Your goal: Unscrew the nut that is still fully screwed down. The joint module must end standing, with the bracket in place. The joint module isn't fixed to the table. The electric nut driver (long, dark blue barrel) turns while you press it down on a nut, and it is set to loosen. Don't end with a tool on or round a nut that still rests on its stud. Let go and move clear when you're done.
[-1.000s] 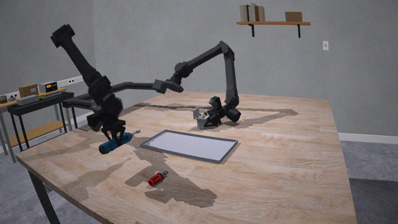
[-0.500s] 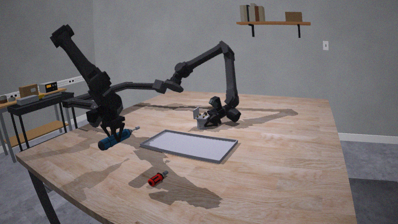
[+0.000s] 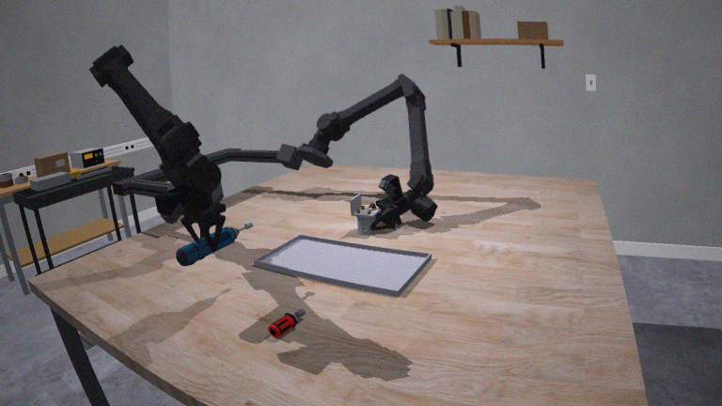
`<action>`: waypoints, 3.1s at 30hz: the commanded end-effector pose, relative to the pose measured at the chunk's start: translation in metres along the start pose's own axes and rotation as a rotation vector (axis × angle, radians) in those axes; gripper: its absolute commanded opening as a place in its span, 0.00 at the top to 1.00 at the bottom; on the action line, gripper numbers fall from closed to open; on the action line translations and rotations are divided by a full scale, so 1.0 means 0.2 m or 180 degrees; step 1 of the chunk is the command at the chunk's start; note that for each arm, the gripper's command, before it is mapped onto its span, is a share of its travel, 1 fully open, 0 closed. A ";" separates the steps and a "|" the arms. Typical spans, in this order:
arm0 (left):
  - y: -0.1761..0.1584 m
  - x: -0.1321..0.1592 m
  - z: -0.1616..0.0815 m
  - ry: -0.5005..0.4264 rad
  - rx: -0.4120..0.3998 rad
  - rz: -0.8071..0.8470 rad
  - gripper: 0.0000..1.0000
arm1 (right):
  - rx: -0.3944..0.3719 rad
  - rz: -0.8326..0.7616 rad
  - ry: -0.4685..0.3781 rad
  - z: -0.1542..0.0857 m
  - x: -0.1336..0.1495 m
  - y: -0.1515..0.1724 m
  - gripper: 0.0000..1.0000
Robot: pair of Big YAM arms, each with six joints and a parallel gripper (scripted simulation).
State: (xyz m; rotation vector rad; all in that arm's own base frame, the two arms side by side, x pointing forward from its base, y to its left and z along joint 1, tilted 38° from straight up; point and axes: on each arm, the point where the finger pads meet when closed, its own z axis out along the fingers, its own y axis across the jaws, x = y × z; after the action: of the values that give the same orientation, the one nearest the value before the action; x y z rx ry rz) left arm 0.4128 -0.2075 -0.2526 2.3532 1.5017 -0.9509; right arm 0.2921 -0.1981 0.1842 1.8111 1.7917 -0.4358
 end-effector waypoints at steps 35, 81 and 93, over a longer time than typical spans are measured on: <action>0.01 -0.07 0.04 0.0023 0.0046 0.0100 0.41 | -0.0240 0.0164 -0.0087 -0.25 -0.10 0.12 0.58; 0.01 -0.07 0.04 0.0023 0.0046 0.0100 0.41 | -0.0267 -0.0207 -0.0012 -0.11 0.06 0.17 0.58; 0.01 -0.07 0.04 0.0023 0.0046 0.0100 0.41 | -0.0536 -0.0396 -0.0054 -0.14 0.10 0.29 0.58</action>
State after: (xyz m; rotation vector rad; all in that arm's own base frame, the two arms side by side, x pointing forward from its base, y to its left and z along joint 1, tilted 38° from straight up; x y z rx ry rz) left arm 0.4128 -0.2075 -0.2526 2.3532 1.5017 -0.9509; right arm 0.3321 -0.1699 0.1861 1.6555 1.8811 -0.3784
